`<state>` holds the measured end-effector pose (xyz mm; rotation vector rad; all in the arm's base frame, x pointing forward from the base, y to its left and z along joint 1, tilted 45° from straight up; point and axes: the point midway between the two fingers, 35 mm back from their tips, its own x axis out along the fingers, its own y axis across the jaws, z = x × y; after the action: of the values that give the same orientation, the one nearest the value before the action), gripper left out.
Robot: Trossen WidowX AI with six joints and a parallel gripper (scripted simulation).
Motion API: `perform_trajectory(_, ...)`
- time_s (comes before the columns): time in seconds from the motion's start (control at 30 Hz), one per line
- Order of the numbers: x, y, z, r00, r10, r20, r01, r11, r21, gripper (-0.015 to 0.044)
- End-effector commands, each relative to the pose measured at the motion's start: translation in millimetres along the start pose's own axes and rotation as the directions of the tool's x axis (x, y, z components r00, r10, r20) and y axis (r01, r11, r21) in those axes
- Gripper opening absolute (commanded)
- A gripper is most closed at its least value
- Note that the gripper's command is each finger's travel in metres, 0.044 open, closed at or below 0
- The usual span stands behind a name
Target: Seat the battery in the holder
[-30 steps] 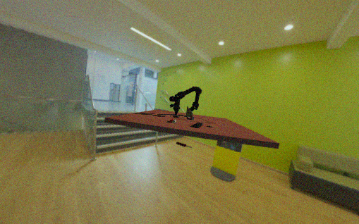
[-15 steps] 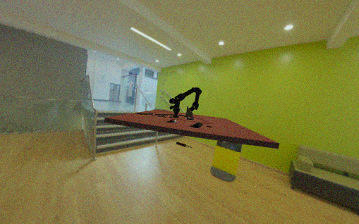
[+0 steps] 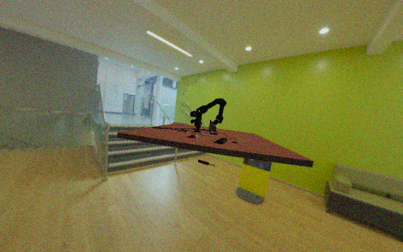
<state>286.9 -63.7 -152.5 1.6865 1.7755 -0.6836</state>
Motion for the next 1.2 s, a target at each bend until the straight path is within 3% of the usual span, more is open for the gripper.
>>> perform_trajectory(0.0,-11.3,0.5,2.6,1.000,0.007,0.008,-0.007,1.000,-0.007,0.0070)
perform_trajectory(0.13,-44.0,0.3,0.7,1.000,0.001,0.001,-0.001,1.000,0.002,0.0070)
perform_trajectory(0.3,-49.8,0.2,-0.5,1.000,0.000,-0.001,0.000,1.000,-0.006,0.0070)
perform_trajectory(0.6,-60.2,5.5,-38.4,1.000,0.000,0.000,0.000,0.890,-0.456,0.0070)
perform_trajectory(0.9,-68.5,6.0,-79.7,1.000,0.002,0.001,0.000,0.553,-0.833,0.0070)
perform_trajectory(1.17,-73.1,2.0,-115.8,1.000,0.003,0.001,0.000,0.131,-0.991,0.0070)
